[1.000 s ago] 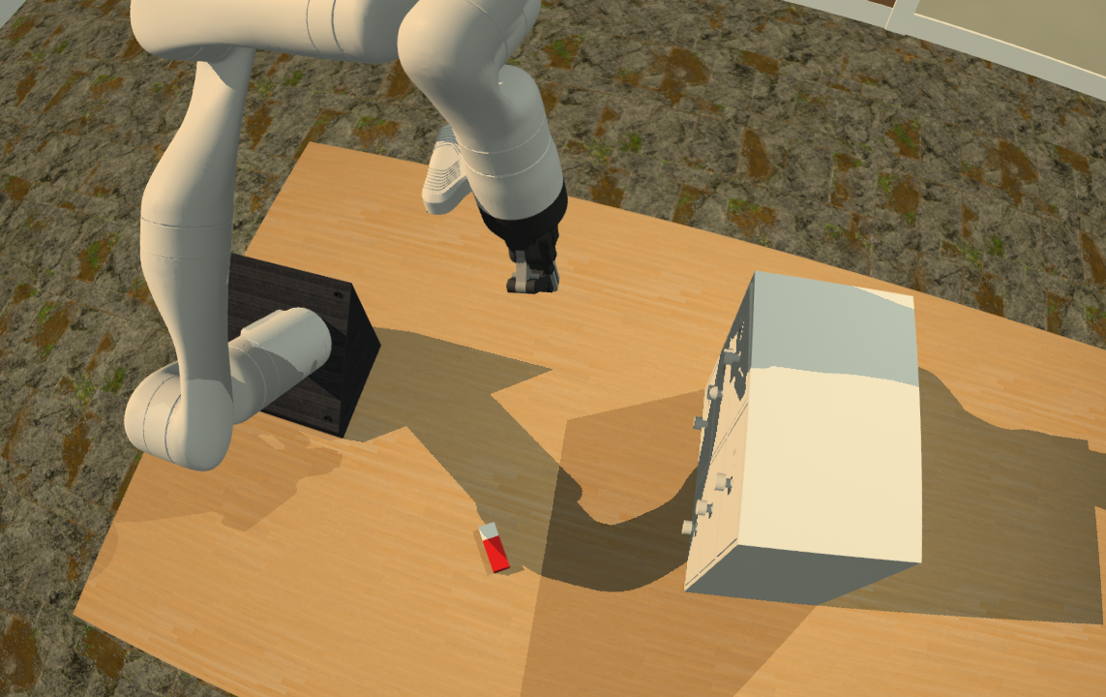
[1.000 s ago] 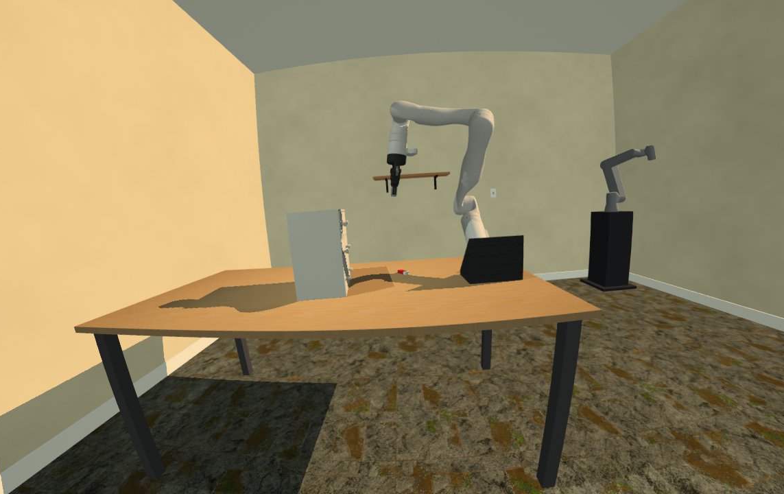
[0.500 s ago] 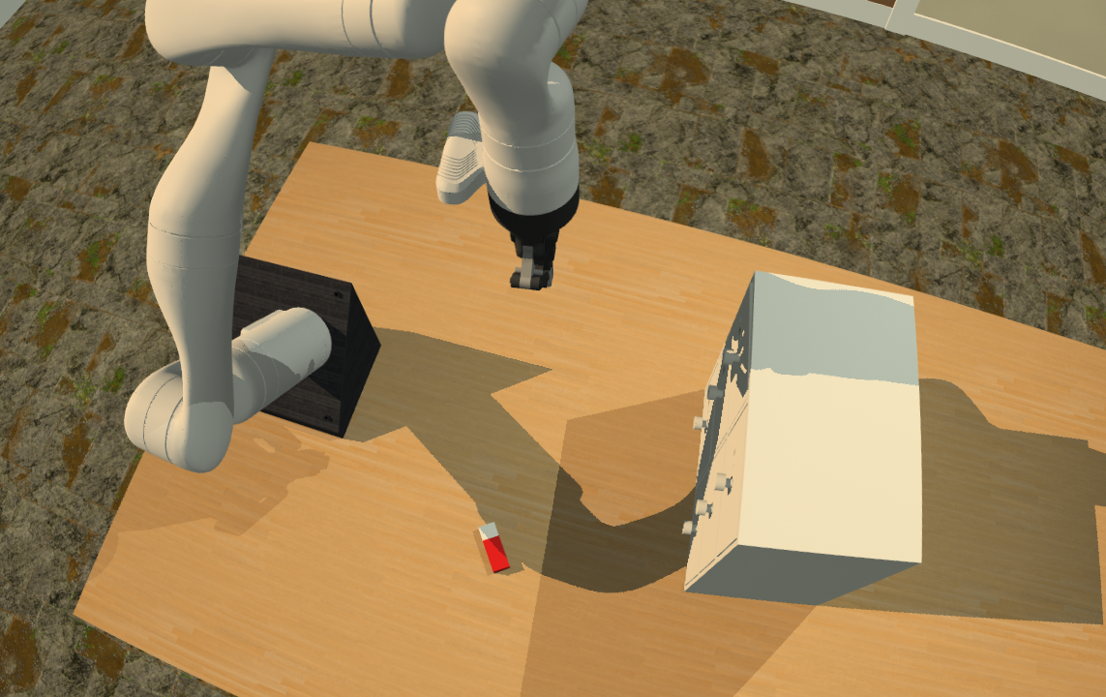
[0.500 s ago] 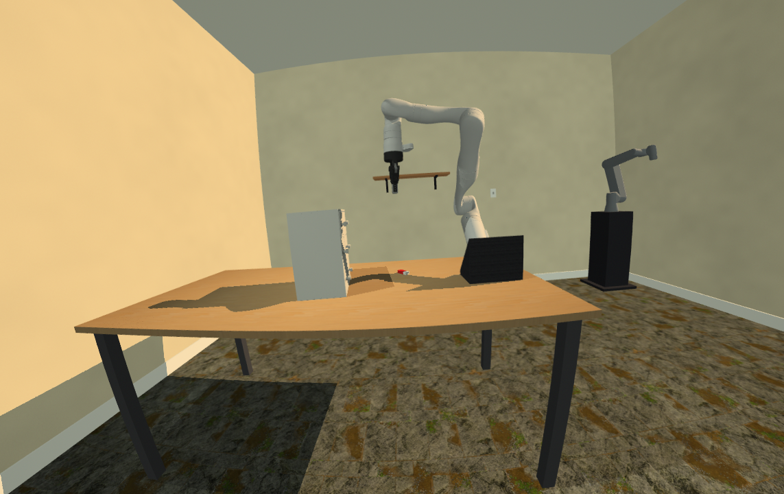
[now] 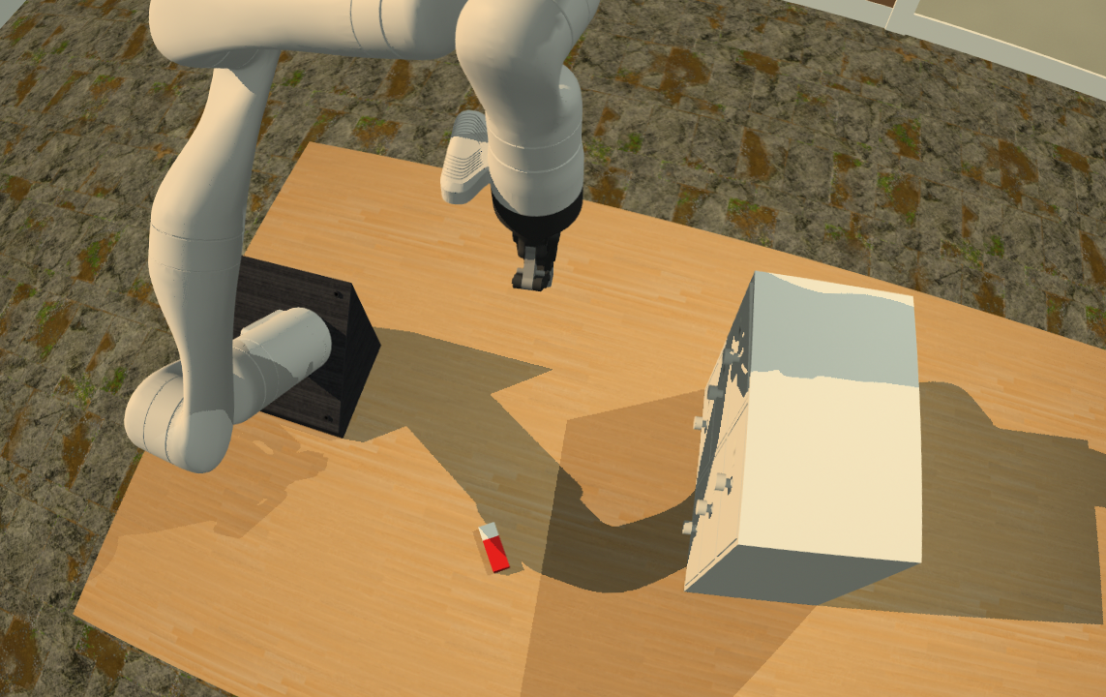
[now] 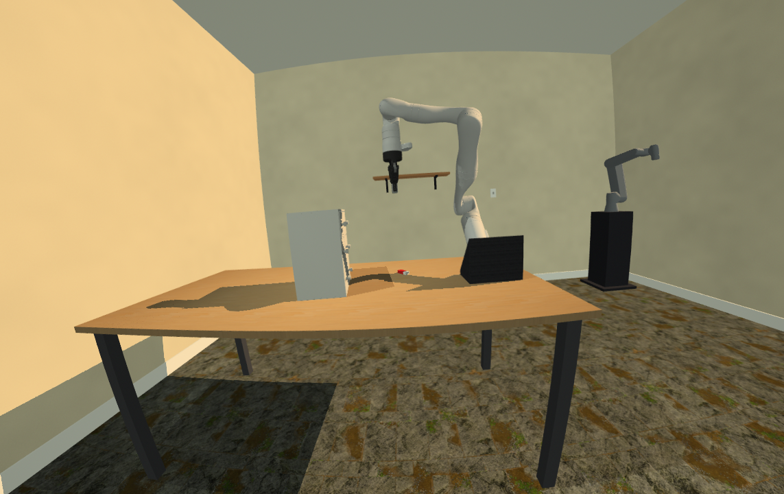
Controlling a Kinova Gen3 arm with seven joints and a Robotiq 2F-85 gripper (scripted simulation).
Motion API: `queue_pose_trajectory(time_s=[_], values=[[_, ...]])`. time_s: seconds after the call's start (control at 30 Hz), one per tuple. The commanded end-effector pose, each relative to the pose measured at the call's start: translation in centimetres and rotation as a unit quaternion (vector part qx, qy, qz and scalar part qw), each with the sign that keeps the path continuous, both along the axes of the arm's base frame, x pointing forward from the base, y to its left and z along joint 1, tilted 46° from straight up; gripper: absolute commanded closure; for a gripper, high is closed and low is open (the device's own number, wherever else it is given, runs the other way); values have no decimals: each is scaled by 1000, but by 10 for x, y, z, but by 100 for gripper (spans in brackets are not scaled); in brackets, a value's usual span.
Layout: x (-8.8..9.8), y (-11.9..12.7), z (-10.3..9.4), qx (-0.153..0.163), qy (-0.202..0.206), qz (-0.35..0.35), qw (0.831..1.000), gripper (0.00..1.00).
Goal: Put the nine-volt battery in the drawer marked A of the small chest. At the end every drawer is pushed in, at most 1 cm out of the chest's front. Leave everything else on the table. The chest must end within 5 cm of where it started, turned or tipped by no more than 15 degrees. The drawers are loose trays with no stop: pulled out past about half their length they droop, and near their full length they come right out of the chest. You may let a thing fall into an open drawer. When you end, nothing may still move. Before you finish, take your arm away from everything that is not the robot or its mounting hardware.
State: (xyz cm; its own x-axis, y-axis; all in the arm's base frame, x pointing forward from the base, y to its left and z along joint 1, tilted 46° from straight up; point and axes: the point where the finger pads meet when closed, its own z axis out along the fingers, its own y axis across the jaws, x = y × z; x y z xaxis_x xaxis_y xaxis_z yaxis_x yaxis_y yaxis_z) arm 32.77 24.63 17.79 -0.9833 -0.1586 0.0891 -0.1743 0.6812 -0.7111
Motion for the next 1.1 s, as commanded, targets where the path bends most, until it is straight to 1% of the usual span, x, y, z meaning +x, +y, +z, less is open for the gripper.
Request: queue_pose_trajectory(time_s=[0.0,0.6,0.63,1.07], values=[[0,0,0,1,0,0,1000,100],[0,0,0,1,0,0,1000,100],[0,0,0,1,0,0,1000,0],[0,0,0,1,0,0,1000,0]])
